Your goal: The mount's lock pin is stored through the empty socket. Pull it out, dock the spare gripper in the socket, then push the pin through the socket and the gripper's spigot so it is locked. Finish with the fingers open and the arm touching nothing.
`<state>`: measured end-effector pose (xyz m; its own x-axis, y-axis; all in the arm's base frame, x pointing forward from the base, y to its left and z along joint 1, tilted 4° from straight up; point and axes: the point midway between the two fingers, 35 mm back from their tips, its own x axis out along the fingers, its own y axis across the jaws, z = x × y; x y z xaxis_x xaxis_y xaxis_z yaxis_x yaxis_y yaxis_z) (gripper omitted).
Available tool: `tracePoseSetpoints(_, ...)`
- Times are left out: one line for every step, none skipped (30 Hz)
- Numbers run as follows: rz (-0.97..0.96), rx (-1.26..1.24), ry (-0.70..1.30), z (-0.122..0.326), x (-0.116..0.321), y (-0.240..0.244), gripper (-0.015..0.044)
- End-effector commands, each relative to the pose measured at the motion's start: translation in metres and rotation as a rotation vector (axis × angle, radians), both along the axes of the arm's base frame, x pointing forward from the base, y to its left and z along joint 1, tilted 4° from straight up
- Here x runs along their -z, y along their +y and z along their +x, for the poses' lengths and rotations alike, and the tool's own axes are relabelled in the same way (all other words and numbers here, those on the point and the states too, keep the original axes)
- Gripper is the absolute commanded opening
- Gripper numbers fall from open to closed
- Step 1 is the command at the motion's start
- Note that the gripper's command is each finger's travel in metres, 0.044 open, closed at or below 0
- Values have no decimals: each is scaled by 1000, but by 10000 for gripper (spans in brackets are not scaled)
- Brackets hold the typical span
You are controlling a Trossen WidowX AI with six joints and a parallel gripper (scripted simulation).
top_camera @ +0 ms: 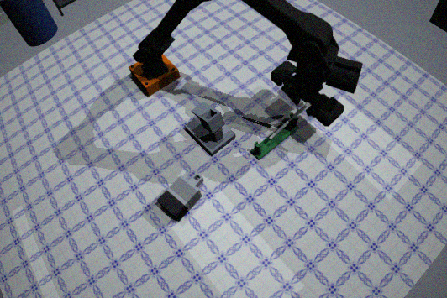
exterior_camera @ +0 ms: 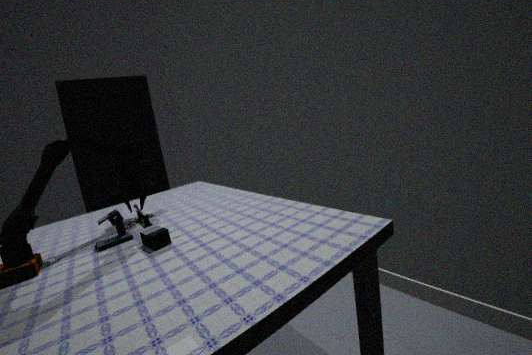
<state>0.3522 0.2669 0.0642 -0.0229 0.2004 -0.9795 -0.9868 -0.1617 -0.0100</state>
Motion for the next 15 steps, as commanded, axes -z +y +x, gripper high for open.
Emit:
tracePoseSetpoints(1, 0, -1, 0, -10, -1, 200)
tracePoseSetpoints(0, 0, 0, -1, -12, -1, 200)
tracePoseSetpoints(-1, 0, 1, -1, -14, -1, 200)
tracePoseSetpoints(-2, 1, 3, -1, -16, -2, 200)
tracePoseSetpoints(-3, 1, 4, -1, -18, -2, 200)
tracePoseSetpoints(-4, 1, 5, -1, -20, -2, 200)
tracePoseSetpoints(-4, 1, 6, -2, -21, -2, 200)
tracePoseSetpoints(-5, 2, 8, -2, -24, -3, 200)
tracePoseSetpoints(-6, 2, 9, -2, -25, -3, 200)
tracePoseSetpoints(-7, 2, 10, -2, -27, -3, 200)
tracePoseSetpoints(-8, 2, 12, -2, -30, -4, 200)
tracePoseSetpoints(-9, 3, 13, -3, -32, -4, 200)
tracePoseSetpoints(-10, 3, 14, -3, -34, -4, 200)
tracePoseSetpoints(-10, 3, 16, -3, -36, -5, 200)
tracePoseSetpoints(-11, 3, 17, -3, -38, -5, 200)
